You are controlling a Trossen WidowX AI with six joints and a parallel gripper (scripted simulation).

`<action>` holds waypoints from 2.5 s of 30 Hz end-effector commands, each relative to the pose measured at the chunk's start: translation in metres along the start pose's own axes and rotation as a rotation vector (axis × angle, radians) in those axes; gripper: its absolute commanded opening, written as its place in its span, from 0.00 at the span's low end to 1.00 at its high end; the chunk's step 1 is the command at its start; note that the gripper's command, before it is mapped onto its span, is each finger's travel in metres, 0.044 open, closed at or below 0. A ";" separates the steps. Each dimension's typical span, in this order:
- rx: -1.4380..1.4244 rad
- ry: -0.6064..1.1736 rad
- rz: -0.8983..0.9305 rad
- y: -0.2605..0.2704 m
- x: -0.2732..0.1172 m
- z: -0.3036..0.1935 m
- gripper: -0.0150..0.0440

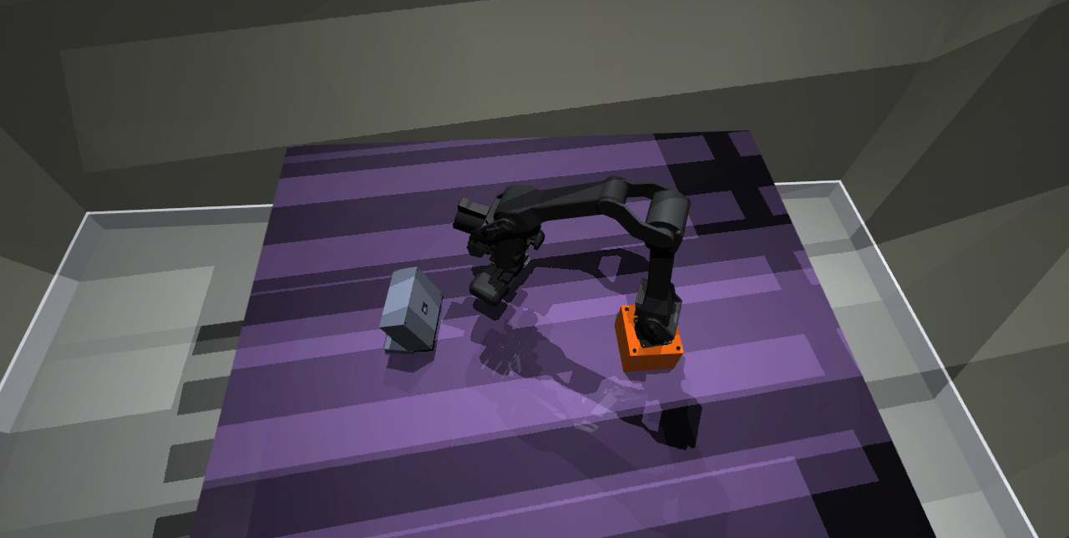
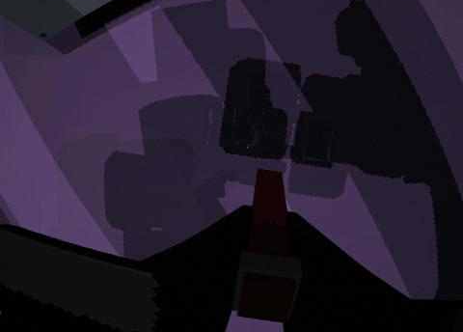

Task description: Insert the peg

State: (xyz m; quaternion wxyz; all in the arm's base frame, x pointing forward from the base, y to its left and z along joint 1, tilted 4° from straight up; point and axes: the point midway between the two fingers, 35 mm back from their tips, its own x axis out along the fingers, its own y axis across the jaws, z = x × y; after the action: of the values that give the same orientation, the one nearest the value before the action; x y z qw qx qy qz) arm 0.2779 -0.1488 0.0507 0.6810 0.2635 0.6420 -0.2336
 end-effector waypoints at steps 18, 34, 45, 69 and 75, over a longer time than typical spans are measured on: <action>-0.047 -0.116 0.035 0.008 0.015 0.008 0.25; -0.080 -0.205 0.059 0.014 0.024 0.014 0.25; -0.103 -0.265 0.075 0.018 0.028 0.017 0.25; -0.154 -0.398 0.109 0.027 0.035 0.021 0.25; -0.166 -0.431 0.118 0.029 0.036 0.022 0.25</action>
State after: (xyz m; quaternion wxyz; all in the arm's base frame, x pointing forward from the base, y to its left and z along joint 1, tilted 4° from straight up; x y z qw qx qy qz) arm 0.3150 -0.1419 0.0177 0.8280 0.1916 0.4897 -0.1947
